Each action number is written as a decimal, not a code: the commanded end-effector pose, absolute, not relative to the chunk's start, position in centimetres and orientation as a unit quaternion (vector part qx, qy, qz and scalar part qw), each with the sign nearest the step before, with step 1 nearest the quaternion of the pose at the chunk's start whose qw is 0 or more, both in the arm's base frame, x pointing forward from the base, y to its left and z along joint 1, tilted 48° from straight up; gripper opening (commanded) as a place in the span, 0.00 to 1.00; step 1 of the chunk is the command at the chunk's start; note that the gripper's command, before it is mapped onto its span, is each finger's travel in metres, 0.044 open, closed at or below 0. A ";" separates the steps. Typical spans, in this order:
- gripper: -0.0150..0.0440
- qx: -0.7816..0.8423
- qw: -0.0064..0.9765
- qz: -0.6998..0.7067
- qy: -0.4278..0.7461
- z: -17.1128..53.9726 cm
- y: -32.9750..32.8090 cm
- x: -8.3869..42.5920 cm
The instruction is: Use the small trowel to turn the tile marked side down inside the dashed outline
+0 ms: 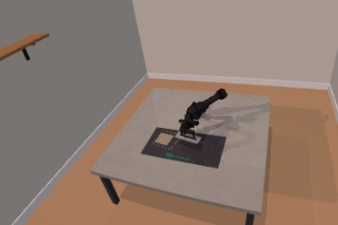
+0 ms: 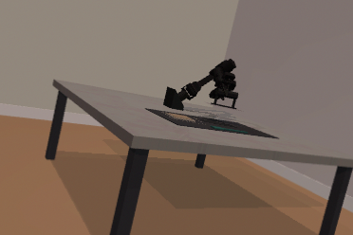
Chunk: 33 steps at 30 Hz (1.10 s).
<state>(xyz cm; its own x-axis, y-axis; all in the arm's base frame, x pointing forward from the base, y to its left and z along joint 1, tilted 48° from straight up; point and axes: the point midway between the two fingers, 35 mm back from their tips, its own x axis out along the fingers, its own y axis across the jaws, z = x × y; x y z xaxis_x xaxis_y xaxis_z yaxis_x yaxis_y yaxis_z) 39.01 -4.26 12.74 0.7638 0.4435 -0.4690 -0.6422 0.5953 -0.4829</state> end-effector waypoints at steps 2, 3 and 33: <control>0.25 -0.330 0.882 0.301 0.152 13.1 -4.6 39.1; 0.25 -0.330 0.882 0.301 0.152 13.1 -4.6 39.1; 0.25 -0.327 0.875 0.302 0.189 5.3 -13.6 42.8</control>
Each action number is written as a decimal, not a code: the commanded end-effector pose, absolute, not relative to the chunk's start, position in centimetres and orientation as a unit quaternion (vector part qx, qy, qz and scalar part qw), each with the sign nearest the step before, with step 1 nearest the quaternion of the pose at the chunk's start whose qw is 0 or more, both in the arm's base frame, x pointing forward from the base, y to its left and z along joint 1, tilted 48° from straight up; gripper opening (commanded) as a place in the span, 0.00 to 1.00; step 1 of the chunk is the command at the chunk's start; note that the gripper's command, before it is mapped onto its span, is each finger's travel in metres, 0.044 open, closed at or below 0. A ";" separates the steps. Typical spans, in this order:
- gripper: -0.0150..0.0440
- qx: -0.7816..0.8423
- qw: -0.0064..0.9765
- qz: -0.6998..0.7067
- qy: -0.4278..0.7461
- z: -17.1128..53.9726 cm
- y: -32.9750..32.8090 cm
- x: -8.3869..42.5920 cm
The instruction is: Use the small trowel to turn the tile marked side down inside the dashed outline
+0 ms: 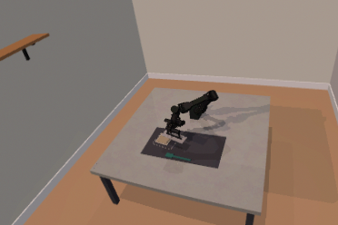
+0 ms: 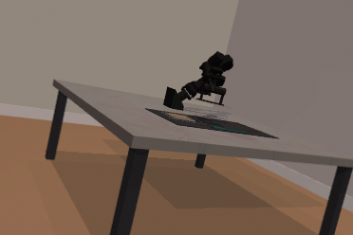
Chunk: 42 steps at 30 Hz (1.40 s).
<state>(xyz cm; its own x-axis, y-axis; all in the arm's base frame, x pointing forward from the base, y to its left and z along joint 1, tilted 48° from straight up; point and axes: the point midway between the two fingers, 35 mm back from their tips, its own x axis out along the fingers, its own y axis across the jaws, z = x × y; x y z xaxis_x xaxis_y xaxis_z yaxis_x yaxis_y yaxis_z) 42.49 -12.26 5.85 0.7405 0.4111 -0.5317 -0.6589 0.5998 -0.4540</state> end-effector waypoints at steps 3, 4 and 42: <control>0.25 -0.327 0.875 0.304 0.190 4.3 -14.5 43.0; 0.25 -0.328 0.874 0.304 0.190 4.0 -14.8 43.1; 0.25 -0.346 0.870 0.307 0.173 -10.9 -25.3 41.6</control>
